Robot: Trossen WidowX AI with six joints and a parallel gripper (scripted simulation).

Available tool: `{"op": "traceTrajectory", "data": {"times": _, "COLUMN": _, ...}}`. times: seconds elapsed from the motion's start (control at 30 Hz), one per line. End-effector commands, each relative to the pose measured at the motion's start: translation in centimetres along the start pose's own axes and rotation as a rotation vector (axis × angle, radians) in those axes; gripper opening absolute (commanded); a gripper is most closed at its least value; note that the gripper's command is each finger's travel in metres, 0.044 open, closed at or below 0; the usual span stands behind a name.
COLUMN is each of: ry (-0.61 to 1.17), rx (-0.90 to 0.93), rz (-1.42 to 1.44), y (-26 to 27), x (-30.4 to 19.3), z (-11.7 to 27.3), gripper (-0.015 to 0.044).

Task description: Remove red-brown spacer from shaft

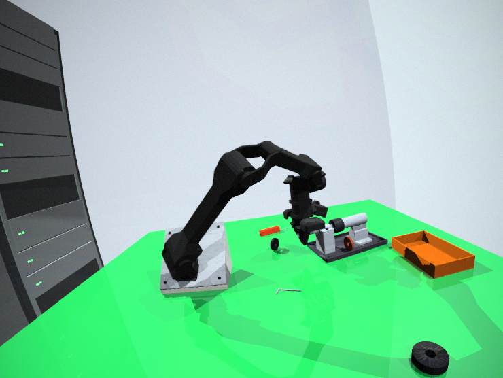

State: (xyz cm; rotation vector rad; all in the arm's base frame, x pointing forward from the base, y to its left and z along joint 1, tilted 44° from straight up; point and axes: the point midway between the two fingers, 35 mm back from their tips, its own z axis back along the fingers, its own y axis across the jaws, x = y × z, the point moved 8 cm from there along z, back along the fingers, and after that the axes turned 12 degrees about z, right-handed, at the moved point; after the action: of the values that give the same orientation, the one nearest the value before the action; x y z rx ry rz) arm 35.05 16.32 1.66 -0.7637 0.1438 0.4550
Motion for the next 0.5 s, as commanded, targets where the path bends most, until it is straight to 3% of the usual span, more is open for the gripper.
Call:
{"op": "traceTrajectory", "data": {"times": 0.0, "ry": -0.014, "rx": 0.0, "rz": -0.007, "y": -0.1, "x": 0.27, "z": 0.13, "gripper": 0.0}}
{"op": "traceTrajectory", "data": {"times": 0.47, "ry": -0.024, "rx": -0.001, "rz": -0.011, "y": -0.09, "x": 0.31, "z": 0.17, "gripper": 0.0}}
